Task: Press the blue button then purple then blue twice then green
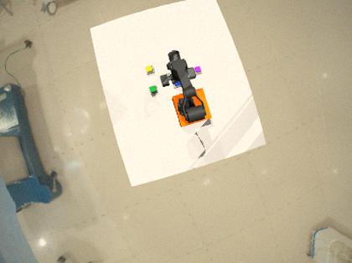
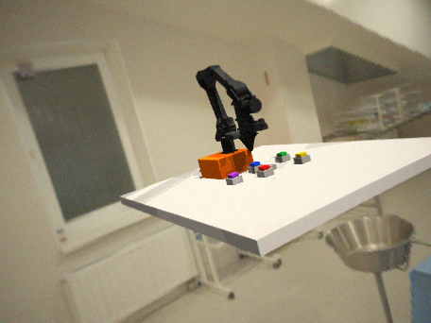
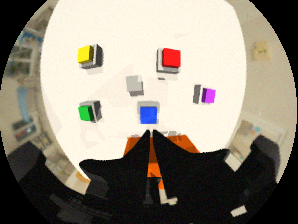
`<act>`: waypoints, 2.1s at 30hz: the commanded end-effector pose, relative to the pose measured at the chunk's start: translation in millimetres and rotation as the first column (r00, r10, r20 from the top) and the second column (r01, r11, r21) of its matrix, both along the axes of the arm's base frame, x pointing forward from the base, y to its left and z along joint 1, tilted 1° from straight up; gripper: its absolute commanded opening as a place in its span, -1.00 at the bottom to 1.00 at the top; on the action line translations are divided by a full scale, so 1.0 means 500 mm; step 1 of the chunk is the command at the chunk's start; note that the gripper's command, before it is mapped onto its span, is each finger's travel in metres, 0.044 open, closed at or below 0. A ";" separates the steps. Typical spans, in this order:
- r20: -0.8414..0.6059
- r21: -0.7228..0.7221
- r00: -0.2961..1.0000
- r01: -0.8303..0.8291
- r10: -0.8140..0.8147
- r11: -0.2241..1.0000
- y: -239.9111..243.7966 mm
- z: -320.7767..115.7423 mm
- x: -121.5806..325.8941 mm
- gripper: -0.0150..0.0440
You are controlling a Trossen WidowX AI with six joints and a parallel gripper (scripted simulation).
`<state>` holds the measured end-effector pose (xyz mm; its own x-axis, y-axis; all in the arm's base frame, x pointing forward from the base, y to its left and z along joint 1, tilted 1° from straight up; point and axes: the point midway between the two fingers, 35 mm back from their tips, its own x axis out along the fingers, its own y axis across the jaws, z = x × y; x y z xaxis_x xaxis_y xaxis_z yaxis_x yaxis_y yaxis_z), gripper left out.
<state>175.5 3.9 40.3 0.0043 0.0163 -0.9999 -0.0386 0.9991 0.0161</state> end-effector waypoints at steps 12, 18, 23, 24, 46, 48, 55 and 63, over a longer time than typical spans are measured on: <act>0.020 0.005 1.000 -0.001 0.001 1.000 0.099 0.081 0.026 -0.42; 0.020 0.011 1.000 -0.001 0.001 1.000 0.225 0.083 0.019 -0.42; 0.019 0.015 1.000 -0.001 0.001 1.000 0.299 0.083 -0.005 -0.42; 0.019 0.015 1.000 -0.001 0.001 1.000 0.299 0.083 -0.005 -0.42; 0.018 0.015 1.000 -0.001 0.001 1.000 0.304 -0.065 -0.001 -0.42; 0.018 0.015 1.000 -0.001 0.001 1.000 0.305 -0.072 -0.001 -0.42; 0.018 0.015 1.000 -0.001 0.001 1.000 0.305 -0.095 -0.001 -0.42; 0.018 0.014 1.000 -0.001 0.001 1.000 0.305 -0.109 -0.001 -0.42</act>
<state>176.6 158.5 -10.2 0.0252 0.0397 -0.9989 -0.0452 0.9982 0.0385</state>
